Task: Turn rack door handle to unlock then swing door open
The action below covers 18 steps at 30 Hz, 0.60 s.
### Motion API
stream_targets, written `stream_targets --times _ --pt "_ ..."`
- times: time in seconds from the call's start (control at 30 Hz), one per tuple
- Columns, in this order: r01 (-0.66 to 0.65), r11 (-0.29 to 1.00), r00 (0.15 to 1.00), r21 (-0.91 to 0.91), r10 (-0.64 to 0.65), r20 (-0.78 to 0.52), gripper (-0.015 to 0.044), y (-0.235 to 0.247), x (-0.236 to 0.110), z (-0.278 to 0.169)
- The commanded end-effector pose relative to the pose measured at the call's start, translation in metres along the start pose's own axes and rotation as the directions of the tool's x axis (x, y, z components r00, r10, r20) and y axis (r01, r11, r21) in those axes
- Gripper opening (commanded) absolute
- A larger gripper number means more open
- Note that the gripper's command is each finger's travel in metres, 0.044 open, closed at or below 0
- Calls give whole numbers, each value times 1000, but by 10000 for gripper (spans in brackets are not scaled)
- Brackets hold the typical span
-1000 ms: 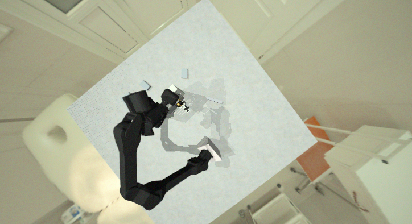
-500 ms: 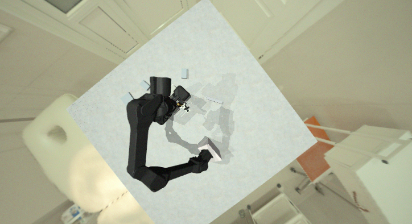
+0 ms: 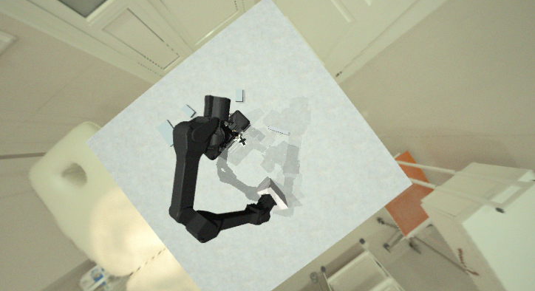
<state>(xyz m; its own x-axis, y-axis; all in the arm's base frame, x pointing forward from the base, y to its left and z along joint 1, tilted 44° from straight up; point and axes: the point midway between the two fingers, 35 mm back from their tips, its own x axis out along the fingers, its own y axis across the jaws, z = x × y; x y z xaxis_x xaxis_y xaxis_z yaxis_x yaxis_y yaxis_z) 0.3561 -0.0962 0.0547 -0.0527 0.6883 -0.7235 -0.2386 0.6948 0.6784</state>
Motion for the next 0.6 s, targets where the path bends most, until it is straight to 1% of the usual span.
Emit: stream_targets --times 0.0,0.57 --pt "-3 1000 1000 4 3 -4 282 0 7 1" --pt "3 1000 1000 3 -2 -29 282 0 35 1"
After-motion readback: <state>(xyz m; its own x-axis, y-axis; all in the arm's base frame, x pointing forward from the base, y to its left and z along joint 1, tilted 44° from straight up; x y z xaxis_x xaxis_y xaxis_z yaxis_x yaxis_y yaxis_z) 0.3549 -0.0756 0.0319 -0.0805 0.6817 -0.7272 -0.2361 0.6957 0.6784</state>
